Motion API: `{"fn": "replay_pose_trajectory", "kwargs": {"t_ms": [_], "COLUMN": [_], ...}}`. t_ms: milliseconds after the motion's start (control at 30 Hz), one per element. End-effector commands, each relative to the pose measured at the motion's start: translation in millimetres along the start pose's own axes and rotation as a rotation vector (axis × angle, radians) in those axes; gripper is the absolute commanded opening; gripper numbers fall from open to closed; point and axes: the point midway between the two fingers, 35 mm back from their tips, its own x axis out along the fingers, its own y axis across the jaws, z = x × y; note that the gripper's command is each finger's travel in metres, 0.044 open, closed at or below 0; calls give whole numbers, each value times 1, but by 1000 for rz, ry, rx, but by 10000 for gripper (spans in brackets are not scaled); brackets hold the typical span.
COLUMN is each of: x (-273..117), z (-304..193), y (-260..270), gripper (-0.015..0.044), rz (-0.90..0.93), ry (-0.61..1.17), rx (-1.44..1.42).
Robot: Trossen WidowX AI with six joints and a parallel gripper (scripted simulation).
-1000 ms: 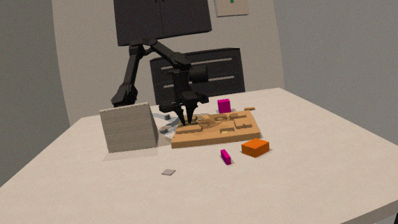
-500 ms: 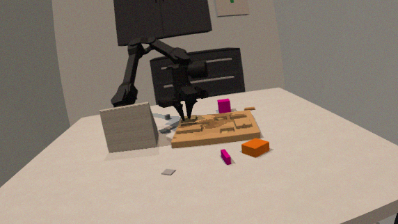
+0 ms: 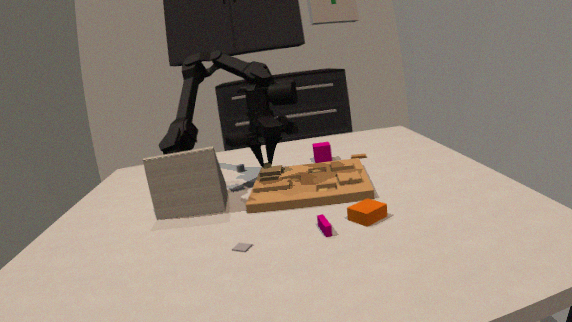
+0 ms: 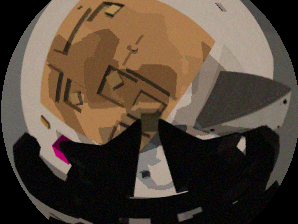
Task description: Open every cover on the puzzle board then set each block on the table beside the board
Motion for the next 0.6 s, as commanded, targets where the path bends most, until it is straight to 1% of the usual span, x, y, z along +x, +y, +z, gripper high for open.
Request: {"fn": "replay_pose_trajectory", "kwargs": {"t_ms": [0, 433, 567], "x": [-12, -45, -47], "z": [2, 1, -1], "y": [2, 1, 5], "gripper": [80, 80, 80], "rz": [2, 2, 1], "ry": [-9, -8, -11], "rx": [-7, -7, -7]}}
